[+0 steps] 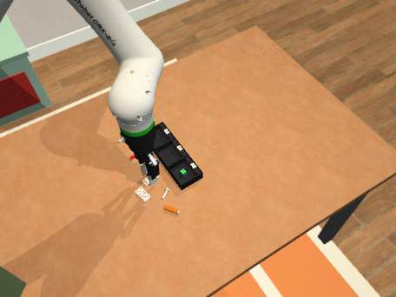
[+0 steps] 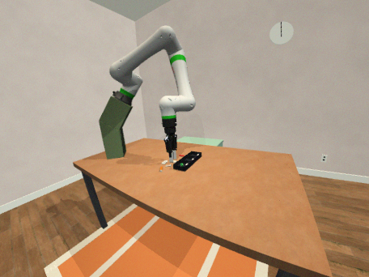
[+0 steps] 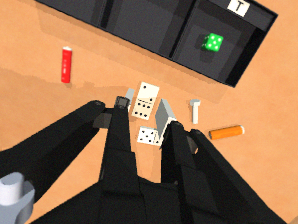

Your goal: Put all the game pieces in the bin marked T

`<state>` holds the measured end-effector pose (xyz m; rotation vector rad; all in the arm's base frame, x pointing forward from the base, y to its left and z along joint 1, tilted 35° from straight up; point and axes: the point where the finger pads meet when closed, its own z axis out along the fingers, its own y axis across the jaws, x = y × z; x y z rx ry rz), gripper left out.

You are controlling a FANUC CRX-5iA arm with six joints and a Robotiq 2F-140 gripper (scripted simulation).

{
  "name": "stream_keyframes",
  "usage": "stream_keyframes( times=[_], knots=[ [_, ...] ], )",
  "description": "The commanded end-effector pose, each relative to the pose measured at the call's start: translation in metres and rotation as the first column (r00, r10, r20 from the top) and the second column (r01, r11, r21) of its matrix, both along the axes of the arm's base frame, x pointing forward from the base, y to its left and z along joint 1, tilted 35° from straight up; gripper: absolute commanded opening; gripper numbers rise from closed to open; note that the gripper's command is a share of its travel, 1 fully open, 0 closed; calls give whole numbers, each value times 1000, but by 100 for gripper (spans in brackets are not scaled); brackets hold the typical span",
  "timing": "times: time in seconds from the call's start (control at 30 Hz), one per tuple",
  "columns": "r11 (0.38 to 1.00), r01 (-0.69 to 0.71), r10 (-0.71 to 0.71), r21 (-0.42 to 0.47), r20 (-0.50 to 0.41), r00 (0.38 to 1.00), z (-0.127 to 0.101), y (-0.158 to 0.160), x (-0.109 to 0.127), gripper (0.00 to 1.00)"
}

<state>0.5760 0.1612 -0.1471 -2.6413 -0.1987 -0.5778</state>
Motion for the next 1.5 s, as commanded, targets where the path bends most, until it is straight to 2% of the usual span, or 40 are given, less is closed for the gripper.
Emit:
stream_keyframes(
  times=[0.0, 0.23, 0.63, 0.67, 1.47],
  knots=[
    [1000, 0, 0, 0, 0, 1000, -1, 0, 1, 25],
    [1000, 0, 0, 0, 0, 1000, -9, 5, 4, 25],
    [1000, 0, 0, 0, 0, 1000, -9, 5, 4, 25],
    [1000, 0, 0, 0, 0, 1000, -9, 5, 4, 13],
    [1000, 0, 0, 0, 0, 1000, -9, 5, 4, 13]
  ],
)
